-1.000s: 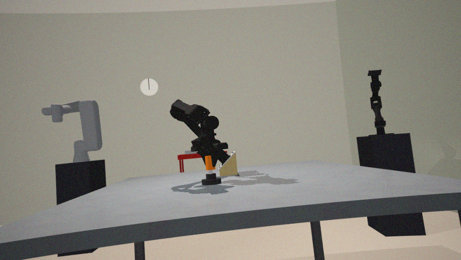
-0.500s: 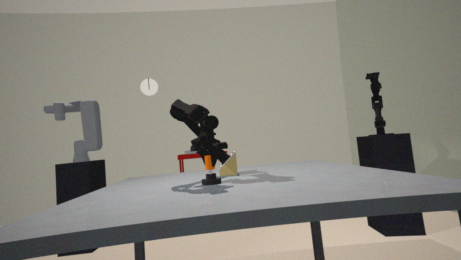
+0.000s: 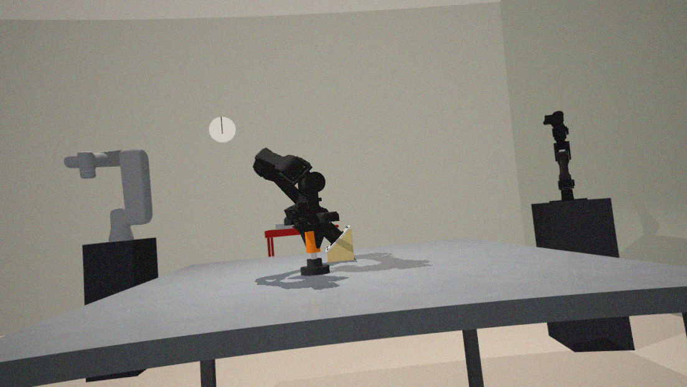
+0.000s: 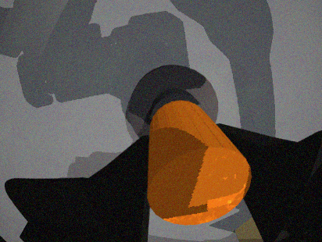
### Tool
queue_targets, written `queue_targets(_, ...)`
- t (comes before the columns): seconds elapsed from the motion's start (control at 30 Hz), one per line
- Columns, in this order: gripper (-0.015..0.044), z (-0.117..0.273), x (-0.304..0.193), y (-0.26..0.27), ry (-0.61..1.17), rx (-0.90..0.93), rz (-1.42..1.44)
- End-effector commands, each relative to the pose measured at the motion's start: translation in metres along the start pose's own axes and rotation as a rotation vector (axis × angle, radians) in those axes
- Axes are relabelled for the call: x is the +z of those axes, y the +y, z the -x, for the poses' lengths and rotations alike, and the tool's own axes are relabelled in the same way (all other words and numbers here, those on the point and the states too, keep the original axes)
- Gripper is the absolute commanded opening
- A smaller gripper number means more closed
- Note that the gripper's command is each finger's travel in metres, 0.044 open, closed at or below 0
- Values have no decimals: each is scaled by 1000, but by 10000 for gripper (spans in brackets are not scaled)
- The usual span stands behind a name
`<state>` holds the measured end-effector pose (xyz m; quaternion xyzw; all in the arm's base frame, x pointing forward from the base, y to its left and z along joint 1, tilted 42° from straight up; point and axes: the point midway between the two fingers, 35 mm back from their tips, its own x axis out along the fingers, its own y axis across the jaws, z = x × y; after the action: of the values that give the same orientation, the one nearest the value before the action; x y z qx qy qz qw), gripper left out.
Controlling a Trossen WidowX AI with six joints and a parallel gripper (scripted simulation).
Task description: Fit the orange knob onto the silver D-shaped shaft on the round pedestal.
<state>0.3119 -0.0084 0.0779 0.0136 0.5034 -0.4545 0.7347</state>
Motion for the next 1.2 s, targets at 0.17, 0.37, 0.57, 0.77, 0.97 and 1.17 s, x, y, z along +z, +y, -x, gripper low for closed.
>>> queue_targets(0.17, 0, 0, -3, -2, -1, -3, 7)
queue_targets(0.37, 0, 2, -2, -3, -1, -3, 7)
queue_targets(0.57, 0, -2, 0, -2, -1, -3, 6)
queue_targets(0.77, 0, -3, 0, -2, -1, -3, 6)
queue_targets(0.97, 0, -3, 0, -2, -1, -3, 30)
queue_targets(1.17, 0, -3, 0, -2, -1, -3, 22)
